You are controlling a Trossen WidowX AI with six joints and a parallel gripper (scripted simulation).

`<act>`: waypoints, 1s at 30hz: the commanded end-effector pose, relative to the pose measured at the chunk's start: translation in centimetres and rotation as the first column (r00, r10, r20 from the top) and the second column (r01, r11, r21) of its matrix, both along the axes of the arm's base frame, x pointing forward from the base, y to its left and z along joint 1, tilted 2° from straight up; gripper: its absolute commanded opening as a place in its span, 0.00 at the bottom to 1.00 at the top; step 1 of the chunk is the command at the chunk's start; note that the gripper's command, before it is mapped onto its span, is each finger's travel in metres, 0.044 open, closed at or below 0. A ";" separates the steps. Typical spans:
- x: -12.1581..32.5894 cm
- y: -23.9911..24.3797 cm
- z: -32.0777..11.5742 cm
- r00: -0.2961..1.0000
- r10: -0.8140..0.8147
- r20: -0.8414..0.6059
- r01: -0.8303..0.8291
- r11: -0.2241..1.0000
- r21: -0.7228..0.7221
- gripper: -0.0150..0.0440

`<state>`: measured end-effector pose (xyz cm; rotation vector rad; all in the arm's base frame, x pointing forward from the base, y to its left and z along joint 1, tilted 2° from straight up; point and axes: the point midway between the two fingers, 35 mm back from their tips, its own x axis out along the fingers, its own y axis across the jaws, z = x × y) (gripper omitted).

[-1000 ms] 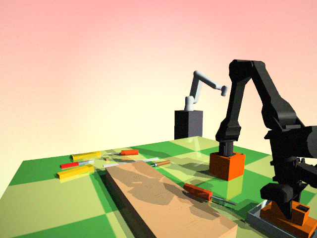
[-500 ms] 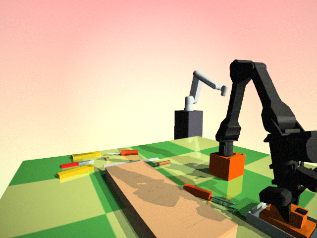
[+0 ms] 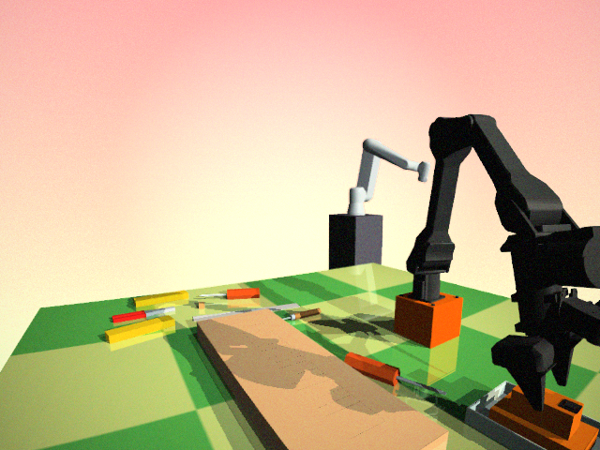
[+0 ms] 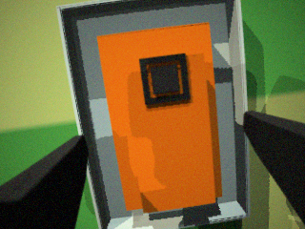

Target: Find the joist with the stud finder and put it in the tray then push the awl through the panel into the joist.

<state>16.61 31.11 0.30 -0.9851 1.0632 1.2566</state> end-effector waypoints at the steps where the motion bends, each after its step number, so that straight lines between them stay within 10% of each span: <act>1: 0.2 0.5 6.0 1.000 -0.001 0.018 0.001 1.000 0.030 1.00; 10: 4.1 -2.7 4.2 0.996 -0.089 0.025 0.088 0.996 0.020 1.00; 30: 14.0 -31.5 2.6 0.678 -0.735 0.014 0.732 0.673 -0.110 1.00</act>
